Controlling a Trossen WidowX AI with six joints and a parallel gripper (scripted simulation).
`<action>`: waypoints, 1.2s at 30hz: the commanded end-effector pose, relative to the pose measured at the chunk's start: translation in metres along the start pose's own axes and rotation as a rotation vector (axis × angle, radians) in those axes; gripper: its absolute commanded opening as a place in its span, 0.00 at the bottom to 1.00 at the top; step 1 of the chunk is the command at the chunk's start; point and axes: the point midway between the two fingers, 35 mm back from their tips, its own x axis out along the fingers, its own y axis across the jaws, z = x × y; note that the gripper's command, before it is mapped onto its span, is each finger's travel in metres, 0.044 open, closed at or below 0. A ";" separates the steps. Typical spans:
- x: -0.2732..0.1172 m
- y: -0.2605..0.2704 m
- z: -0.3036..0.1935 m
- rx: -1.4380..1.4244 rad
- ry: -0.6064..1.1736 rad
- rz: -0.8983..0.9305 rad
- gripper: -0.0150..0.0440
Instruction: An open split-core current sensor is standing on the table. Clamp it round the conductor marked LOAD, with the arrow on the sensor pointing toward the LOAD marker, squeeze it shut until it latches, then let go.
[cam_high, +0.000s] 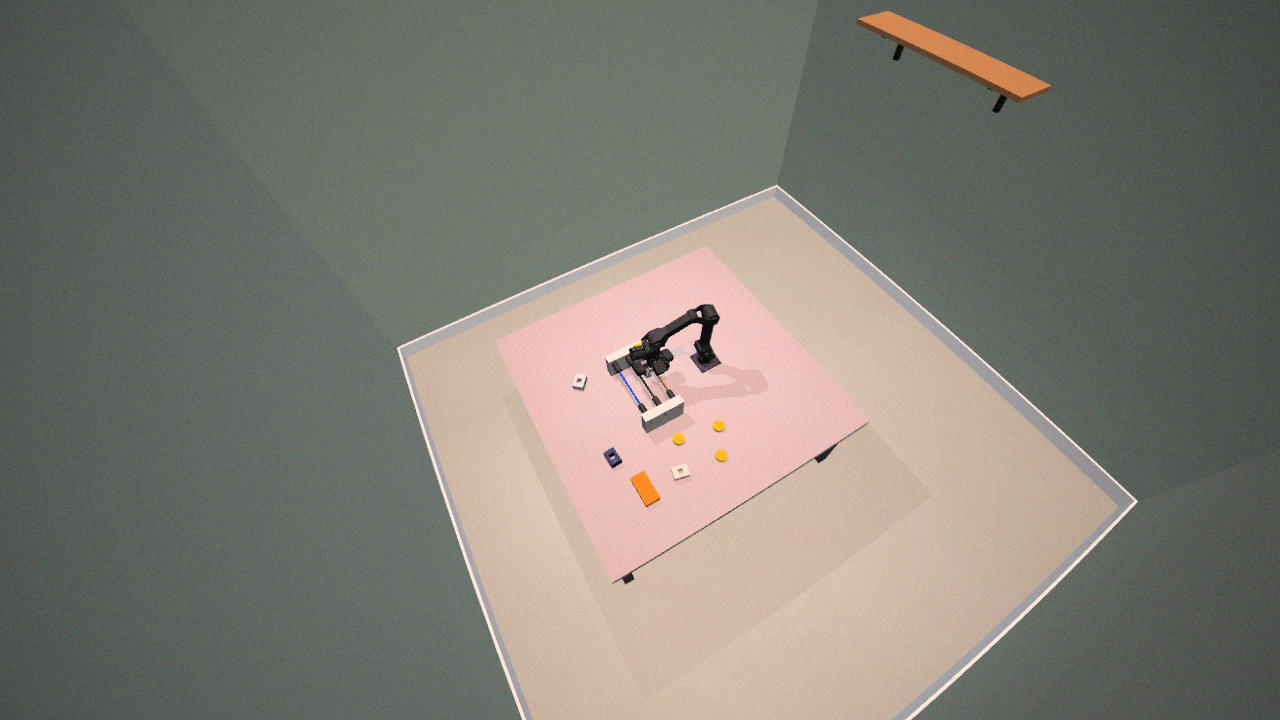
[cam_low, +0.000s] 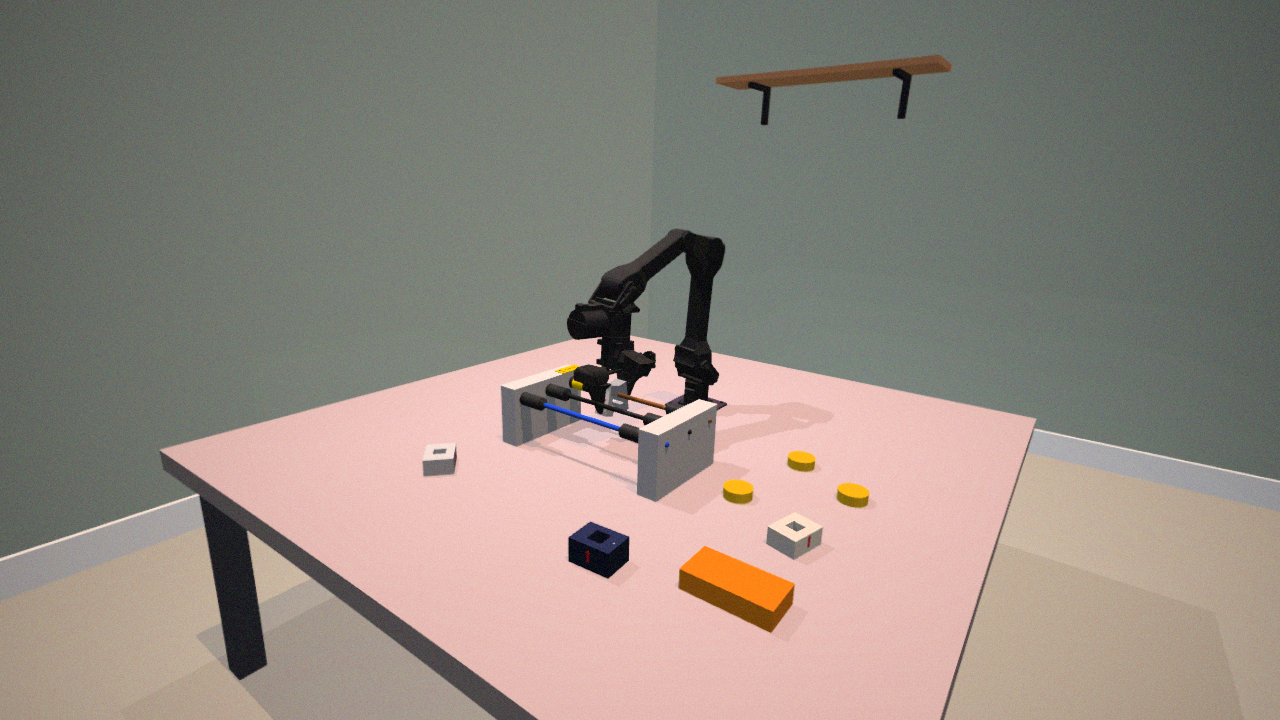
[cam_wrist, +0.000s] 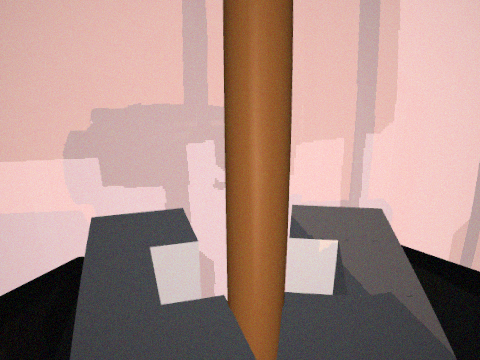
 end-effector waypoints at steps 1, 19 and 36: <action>-0.001 0.000 0.000 0.000 0.000 0.000 0.43; -0.001 0.000 0.000 0.000 0.000 0.000 0.25; -0.001 0.000 0.000 0.000 0.000 0.000 0.25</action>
